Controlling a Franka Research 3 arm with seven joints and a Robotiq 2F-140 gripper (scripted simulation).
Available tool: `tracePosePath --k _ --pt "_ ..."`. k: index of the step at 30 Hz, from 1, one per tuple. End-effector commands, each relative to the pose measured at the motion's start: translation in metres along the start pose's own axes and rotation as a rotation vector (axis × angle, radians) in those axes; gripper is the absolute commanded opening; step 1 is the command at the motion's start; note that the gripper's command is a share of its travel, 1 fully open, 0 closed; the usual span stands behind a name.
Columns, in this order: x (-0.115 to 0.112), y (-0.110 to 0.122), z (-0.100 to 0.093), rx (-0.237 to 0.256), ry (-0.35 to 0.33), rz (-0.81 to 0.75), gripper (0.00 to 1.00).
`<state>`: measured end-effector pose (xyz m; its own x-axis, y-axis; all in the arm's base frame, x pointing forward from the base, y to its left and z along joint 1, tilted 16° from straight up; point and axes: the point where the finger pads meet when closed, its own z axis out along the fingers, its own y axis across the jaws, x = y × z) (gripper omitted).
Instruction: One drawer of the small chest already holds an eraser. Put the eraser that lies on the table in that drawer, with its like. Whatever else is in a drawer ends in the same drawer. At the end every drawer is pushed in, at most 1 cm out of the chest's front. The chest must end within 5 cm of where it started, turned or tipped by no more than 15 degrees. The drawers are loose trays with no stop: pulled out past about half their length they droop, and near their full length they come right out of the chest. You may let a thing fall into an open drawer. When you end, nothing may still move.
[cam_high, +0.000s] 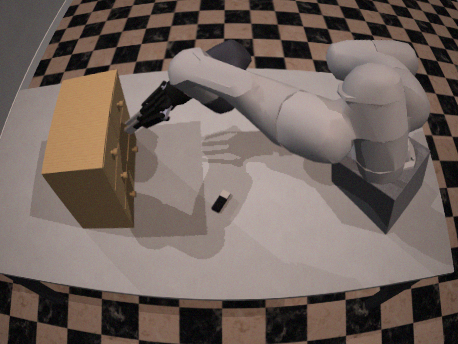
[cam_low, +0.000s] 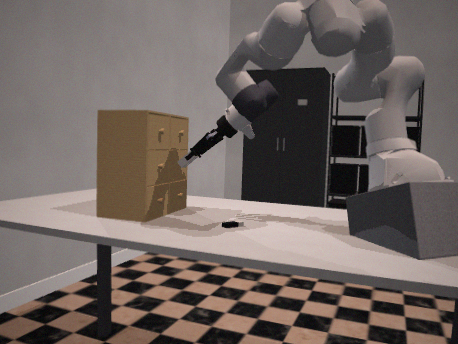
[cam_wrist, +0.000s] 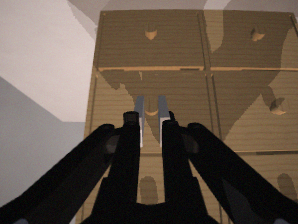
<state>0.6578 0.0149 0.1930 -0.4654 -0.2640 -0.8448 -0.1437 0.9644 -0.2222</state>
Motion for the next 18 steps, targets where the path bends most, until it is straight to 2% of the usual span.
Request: tracePosePath --k 1,18 --pt "0.0024 -0.0005 0.0002 0.001 0.005 0.004 0.08" --pt "0.0077 -0.0005 -0.0062 0.001 0.005 0.004 0.08"
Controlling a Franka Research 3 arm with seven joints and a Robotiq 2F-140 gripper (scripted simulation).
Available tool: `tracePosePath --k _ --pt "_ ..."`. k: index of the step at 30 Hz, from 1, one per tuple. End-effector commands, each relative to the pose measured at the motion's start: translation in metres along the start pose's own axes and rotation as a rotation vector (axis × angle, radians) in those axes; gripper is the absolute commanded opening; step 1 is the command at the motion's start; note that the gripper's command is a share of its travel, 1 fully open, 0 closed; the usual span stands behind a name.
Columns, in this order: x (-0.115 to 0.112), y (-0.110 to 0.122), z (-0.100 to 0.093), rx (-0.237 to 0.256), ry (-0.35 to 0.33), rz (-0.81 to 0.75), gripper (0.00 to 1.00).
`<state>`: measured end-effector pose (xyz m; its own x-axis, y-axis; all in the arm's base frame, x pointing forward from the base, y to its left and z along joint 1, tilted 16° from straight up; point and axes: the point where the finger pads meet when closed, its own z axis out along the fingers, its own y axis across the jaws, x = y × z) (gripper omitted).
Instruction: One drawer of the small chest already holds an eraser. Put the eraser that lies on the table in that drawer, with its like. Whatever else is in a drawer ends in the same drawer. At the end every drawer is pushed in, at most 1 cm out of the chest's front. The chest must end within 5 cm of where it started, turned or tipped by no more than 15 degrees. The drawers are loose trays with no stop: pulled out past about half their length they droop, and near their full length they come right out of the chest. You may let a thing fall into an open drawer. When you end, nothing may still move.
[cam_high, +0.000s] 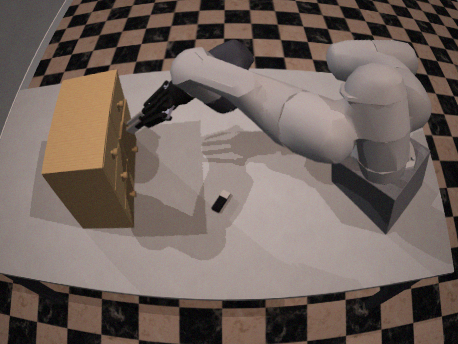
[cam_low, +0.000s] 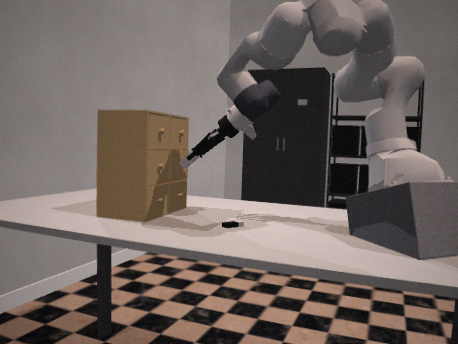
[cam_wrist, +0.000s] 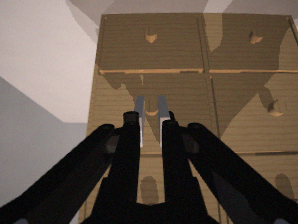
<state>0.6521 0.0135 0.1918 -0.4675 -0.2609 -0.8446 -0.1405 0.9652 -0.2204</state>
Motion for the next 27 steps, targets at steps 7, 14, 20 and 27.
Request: tracePosePath --k 7,14,20,27 --pt "0.009 0.000 -0.008 -0.001 0.003 0.001 0.08" --pt "0.013 0.000 -0.013 -0.001 0.003 0.001 0.08" --pt "0.018 0.000 -0.020 -0.001 0.003 0.001 0.08" --pt "0.024 0.000 -0.026 -0.001 0.003 0.001 0.08"
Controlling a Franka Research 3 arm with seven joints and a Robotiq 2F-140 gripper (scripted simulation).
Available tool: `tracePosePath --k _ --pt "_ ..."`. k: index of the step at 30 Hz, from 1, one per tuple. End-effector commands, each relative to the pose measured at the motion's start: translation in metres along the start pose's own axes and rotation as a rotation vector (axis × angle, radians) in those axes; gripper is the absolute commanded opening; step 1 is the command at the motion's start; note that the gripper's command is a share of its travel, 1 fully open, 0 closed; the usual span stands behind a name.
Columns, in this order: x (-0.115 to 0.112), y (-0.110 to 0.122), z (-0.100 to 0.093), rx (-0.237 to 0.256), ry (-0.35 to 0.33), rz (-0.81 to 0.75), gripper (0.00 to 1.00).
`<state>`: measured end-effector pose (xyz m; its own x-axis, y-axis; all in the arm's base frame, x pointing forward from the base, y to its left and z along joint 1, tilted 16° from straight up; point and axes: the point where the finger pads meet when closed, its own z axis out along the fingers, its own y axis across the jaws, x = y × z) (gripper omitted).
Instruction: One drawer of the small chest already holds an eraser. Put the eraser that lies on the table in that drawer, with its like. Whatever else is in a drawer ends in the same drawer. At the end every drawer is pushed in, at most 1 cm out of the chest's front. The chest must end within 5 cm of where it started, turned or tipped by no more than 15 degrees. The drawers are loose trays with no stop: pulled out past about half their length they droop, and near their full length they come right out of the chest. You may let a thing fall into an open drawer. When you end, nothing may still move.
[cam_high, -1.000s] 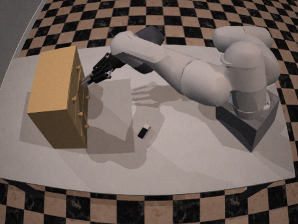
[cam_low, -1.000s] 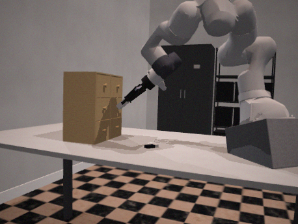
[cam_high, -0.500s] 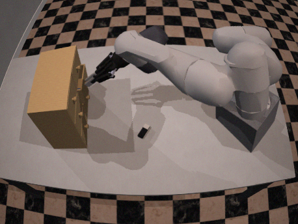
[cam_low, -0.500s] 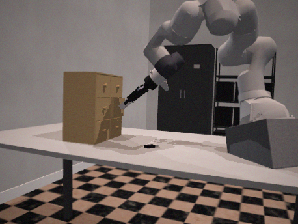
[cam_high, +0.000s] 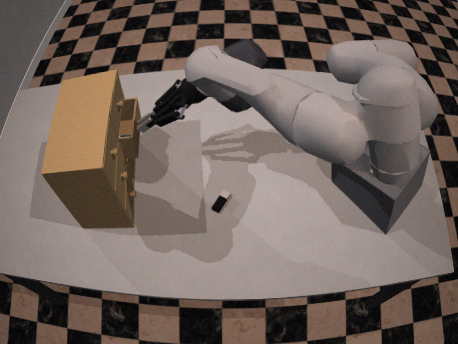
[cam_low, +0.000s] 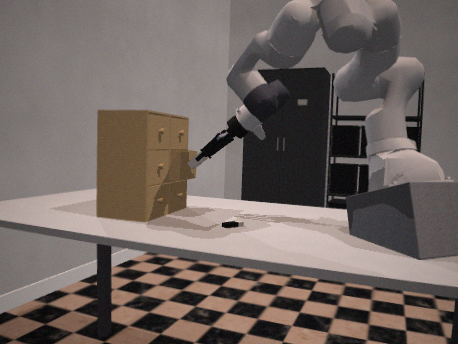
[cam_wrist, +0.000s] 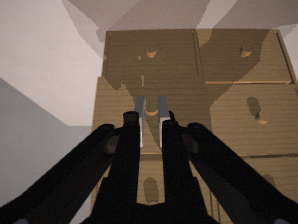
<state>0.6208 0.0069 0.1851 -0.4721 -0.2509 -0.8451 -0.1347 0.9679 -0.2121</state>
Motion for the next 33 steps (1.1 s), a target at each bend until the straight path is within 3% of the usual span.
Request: tracePosePath --k 1,33 --pt "0.002 0.000 -0.002 -0.002 -0.001 -0.010 0.08" --pt "0.020 0.000 -0.023 -0.002 -0.001 -0.010 0.08"
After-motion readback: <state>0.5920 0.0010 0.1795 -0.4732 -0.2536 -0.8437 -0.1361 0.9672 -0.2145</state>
